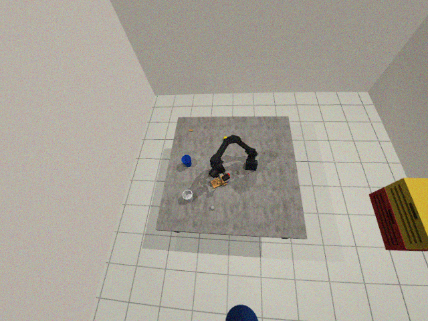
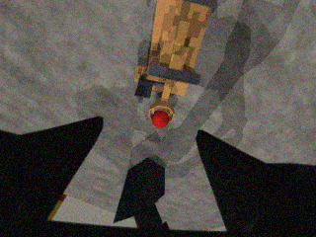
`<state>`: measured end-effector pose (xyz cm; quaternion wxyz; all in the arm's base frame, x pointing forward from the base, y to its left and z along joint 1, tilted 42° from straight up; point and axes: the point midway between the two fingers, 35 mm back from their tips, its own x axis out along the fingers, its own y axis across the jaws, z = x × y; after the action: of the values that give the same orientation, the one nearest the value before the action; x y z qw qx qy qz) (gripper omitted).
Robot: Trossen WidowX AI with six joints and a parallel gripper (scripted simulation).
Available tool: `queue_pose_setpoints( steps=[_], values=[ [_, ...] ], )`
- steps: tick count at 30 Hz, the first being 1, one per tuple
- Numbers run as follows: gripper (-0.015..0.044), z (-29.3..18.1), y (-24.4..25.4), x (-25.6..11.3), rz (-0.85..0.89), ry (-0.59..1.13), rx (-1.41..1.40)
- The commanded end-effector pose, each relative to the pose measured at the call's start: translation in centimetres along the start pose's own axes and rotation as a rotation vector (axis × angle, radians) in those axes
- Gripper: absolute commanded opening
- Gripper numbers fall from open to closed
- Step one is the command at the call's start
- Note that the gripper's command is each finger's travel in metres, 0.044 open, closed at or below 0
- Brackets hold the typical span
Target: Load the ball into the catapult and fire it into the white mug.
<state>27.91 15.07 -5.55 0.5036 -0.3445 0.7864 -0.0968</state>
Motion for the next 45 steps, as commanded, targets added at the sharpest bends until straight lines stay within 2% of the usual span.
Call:
queue_pose_setpoints(
  steps=[1, 16, 26, 45],
  values=[
    [0.044, 4.1, 0.6, -1.5, 0.028, -0.148, 0.003],
    [0.044, 17.8, 1.4, -8.2, 0.072, -0.659, 0.054],
    [0.044, 24.6, -0.4, -14.3, 0.048, -0.984, 0.126],
    [0.044, 24.8, -0.1, -14.8, 0.046, -1.004, 0.132]
  ],
)
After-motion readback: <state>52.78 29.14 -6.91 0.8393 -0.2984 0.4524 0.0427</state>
